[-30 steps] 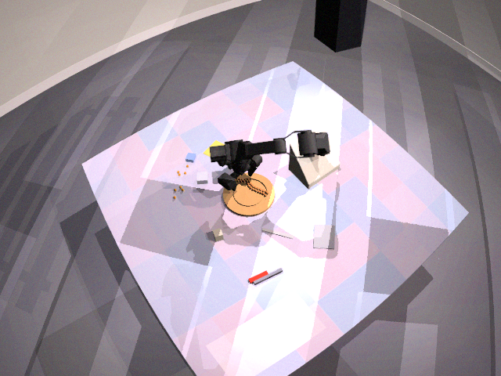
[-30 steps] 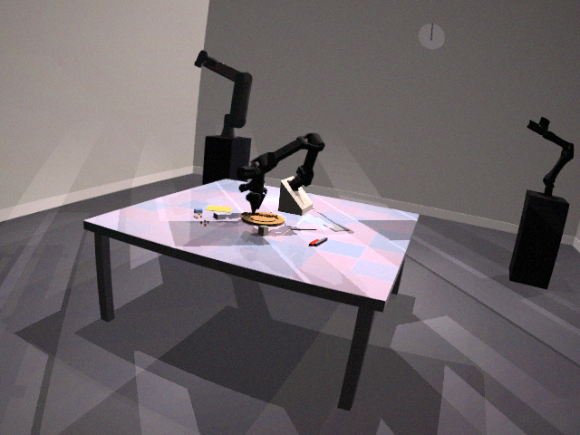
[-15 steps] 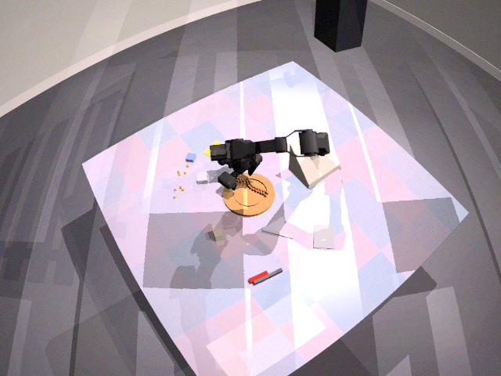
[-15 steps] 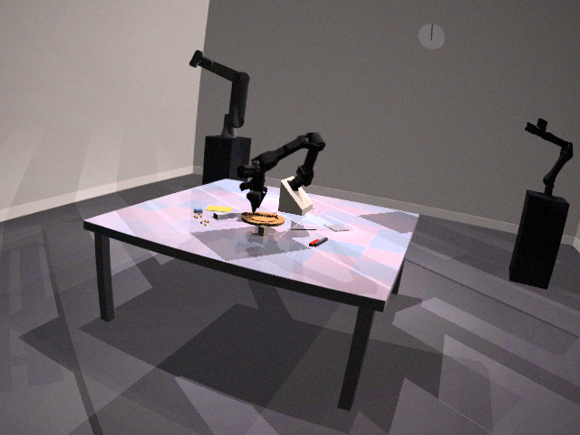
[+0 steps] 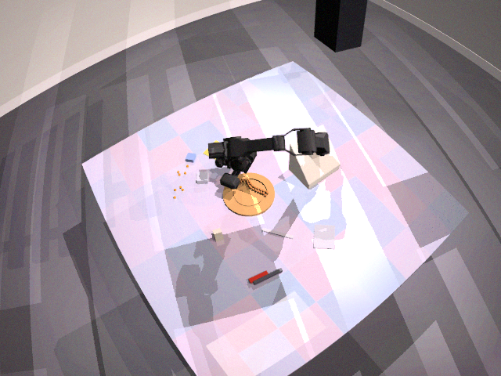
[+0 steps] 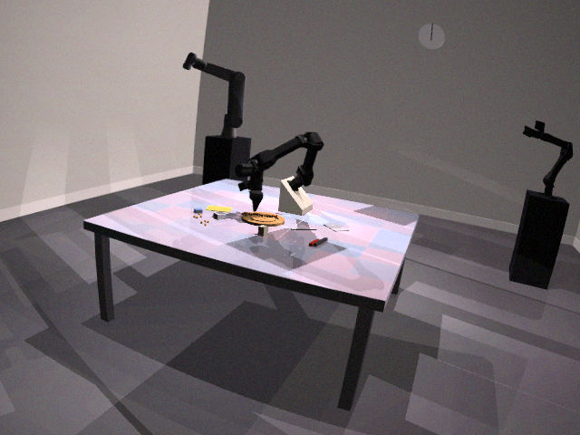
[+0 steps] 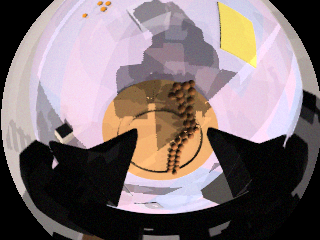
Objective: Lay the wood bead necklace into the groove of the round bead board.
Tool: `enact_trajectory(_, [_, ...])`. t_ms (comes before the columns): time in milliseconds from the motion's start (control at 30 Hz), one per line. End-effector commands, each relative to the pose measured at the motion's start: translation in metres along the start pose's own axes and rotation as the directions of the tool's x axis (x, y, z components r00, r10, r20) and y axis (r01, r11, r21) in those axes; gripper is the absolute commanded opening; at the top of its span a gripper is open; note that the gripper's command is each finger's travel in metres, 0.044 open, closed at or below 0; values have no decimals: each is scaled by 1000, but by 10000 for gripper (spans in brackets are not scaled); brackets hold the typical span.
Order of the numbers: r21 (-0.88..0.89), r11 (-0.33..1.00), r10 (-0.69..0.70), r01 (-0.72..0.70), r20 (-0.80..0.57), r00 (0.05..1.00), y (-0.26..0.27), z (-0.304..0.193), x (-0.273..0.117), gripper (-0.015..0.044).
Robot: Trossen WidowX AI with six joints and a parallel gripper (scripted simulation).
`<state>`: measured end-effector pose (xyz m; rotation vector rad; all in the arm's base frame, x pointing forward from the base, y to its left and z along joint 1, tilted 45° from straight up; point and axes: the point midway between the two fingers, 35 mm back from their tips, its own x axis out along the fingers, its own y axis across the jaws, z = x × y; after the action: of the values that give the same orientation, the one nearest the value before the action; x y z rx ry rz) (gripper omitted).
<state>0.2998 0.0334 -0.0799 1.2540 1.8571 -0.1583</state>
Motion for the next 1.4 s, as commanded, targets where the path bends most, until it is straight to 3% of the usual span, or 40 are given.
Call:
enact_trajectory(0, [-290,957,-2,3,4,1000,-5,16,-4,380])
enact_trajectory(133, [-583,812,-2,4,4,1000,-10,29,-9,380])
enact_trajectory(200, [-628,778,-2,4,4,1000,-11,31,-10,380])
enact_trajectory(1367, [-629,777,0,4,6,1000,-10,32,23,380])
